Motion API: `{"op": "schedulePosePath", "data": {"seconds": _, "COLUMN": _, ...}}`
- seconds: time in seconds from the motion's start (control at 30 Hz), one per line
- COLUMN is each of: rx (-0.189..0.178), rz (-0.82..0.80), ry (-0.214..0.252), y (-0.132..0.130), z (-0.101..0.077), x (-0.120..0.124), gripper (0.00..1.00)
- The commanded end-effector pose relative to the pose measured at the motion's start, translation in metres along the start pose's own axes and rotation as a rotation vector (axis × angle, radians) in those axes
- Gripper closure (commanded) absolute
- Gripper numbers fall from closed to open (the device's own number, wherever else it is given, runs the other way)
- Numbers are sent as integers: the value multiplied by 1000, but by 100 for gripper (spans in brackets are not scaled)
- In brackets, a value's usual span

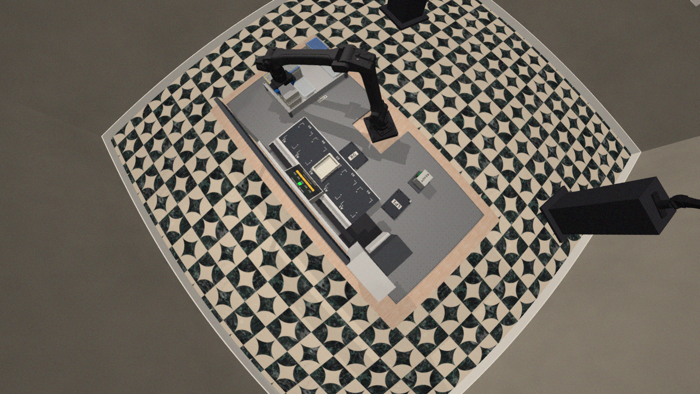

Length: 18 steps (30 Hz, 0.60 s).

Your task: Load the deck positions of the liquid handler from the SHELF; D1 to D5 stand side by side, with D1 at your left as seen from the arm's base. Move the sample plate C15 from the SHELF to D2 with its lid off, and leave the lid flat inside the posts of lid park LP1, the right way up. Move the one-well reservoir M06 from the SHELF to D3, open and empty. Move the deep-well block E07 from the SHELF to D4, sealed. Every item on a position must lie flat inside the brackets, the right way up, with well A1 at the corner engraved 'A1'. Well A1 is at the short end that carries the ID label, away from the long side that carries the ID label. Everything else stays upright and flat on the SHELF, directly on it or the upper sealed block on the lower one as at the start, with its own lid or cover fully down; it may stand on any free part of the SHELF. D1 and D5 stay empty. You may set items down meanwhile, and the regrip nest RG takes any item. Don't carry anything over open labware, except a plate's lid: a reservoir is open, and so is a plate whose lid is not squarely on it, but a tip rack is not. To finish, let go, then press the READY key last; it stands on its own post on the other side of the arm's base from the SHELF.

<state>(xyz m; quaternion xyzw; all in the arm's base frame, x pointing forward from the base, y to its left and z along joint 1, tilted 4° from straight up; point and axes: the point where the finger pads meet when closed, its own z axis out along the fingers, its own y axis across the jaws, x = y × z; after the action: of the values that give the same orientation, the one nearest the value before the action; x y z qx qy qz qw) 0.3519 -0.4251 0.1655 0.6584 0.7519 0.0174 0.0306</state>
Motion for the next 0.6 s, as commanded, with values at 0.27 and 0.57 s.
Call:
{"op": "schedulePosePath", "data": {"seconds": 0.27, "rx": -51, "rz": -17, "ry": -86, "y": 12, "z": -67, "x": -11, "gripper": 100}}
{"op": "schedulePosePath", "data": {"seconds": 0.57, "rx": -50, "rz": -14, "ry": -86, "y": 9, "z": -79, "x": -11, "gripper": 100}}
